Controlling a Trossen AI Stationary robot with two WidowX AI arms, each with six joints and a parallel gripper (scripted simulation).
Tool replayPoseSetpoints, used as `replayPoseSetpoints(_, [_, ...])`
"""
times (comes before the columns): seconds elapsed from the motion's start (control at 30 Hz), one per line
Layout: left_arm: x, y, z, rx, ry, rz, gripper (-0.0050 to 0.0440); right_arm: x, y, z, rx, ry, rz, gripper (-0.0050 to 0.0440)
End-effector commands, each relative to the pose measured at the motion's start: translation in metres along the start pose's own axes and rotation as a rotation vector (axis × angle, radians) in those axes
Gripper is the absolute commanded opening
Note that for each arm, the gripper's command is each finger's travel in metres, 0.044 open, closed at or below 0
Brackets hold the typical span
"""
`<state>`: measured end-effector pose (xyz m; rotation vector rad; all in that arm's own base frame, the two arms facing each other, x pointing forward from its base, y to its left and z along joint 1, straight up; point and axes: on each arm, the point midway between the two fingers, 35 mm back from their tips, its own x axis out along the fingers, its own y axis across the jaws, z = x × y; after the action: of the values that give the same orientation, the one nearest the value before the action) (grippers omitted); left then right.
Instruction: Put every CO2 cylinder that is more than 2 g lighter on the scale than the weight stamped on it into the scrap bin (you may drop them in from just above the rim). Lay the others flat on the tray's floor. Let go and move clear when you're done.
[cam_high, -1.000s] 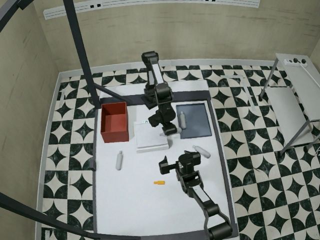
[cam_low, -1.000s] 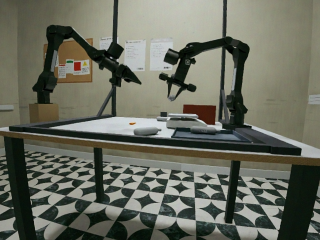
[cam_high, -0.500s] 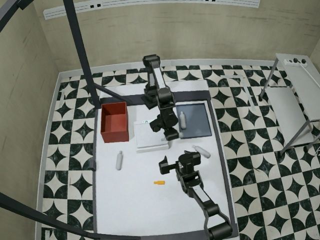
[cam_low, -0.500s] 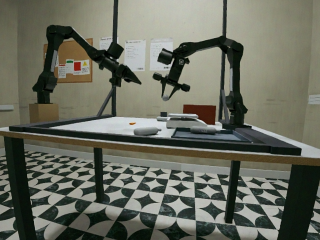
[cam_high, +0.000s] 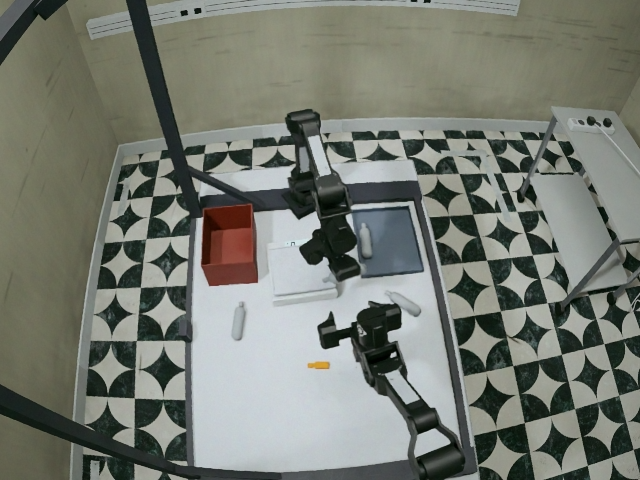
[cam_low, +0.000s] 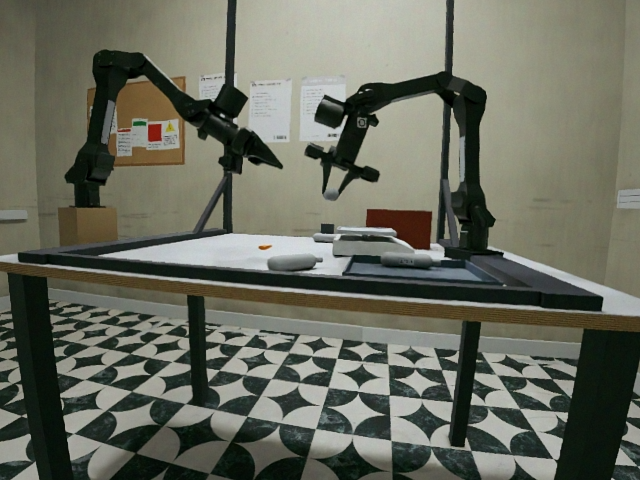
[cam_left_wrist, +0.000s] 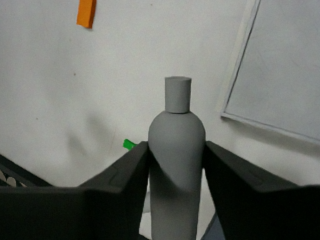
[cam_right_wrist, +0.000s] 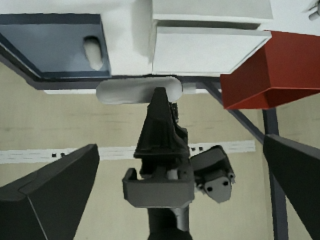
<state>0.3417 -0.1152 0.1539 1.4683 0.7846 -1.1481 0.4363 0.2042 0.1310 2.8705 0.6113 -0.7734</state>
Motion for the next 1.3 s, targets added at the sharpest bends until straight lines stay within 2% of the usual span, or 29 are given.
replayPoseSetpoints(0.0, [-0.017, 0.013, 0.001, -0.137, -0.015, 0.063, -0.005, -0.005, 0.001, -0.013, 0.0, 0.032, 0.002, 0.044])
replayPoseSetpoints(0.4, [-0.023, 0.017, 0.003, -0.741, -0.058, 0.076, -0.005, -0.005, 0.001, -0.013, 0.0, 0.032, 0.002, 0.044])
replayPoseSetpoints(0.47, [-0.023, 0.017, 0.003, -0.741, -0.058, 0.076, -0.005, -0.005, 0.001, -0.013, 0.0, 0.032, 0.002, 0.044])
replayPoseSetpoints(0.87, [-0.026, 0.02, 0.005, -1.354, -0.105, 0.061, -0.005, -0.005, 0.001, -0.013, 0.0, 0.032, 0.002, 0.044])
replayPoseSetpoints(0.97, [-0.021, 0.015, 0.004, -1.498, -0.091, 0.044, -0.005, -0.005, 0.001, -0.013, 0.0, 0.032, 0.002, 0.044])
replayPoseSetpoints(1.03, [-0.021, 0.015, 0.004, -1.498, -0.091, 0.044, -0.005, -0.005, 0.001, -0.013, 0.0, 0.032, 0.002, 0.044])
replayPoseSetpoints(1.27, [-0.014, 0.011, 0.003, -1.879, -0.074, 0.016, -0.005, -0.005, 0.001, -0.013, 0.0, 0.032, 0.002, 0.044])
